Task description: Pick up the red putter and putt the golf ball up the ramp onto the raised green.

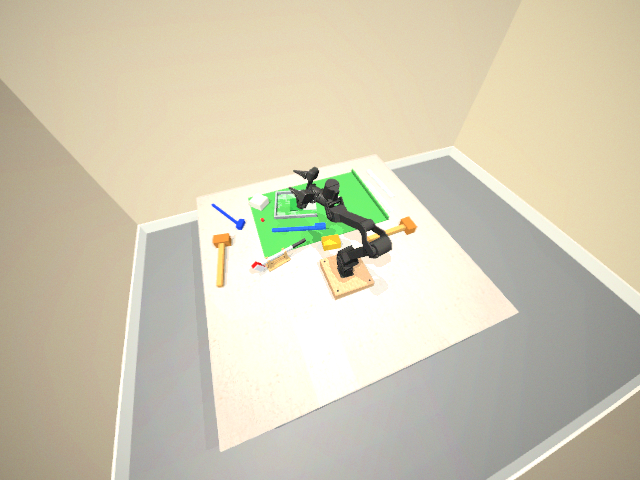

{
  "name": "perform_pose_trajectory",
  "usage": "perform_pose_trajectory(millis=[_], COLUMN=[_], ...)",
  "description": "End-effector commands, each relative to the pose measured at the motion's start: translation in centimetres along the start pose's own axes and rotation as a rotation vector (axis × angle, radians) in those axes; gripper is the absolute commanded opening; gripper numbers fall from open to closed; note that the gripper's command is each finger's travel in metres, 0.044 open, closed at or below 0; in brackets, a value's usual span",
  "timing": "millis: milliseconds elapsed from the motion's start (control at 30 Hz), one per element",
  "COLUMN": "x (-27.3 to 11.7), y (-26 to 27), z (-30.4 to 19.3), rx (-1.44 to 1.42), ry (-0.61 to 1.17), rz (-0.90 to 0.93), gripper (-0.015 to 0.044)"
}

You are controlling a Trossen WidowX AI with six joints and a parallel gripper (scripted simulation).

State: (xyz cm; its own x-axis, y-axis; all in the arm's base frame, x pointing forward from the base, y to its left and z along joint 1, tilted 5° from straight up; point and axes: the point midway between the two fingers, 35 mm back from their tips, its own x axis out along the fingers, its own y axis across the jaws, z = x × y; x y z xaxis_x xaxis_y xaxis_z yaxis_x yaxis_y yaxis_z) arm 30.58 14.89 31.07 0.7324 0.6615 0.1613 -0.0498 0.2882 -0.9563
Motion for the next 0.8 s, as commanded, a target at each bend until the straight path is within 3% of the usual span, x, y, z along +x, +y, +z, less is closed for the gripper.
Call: perform_pose_trajectory(millis=[0,300,467,633,767], x=[0.1,1.5,-2.2,-7.1,-8.8], y=[0.2,13.3,20.2,23.3,23.7], z=[-0.1,-2.5,-1.6,-0.1,0.7], rx=[0.006,0.23,0.299,0.309,0.304], ry=[0.004,0.205,0.319,0.4,0.422], rz=[0.012,0.647,1.102,1.498,1.625], gripper=[0.0426,0.044,0.044,0.044,0.044])
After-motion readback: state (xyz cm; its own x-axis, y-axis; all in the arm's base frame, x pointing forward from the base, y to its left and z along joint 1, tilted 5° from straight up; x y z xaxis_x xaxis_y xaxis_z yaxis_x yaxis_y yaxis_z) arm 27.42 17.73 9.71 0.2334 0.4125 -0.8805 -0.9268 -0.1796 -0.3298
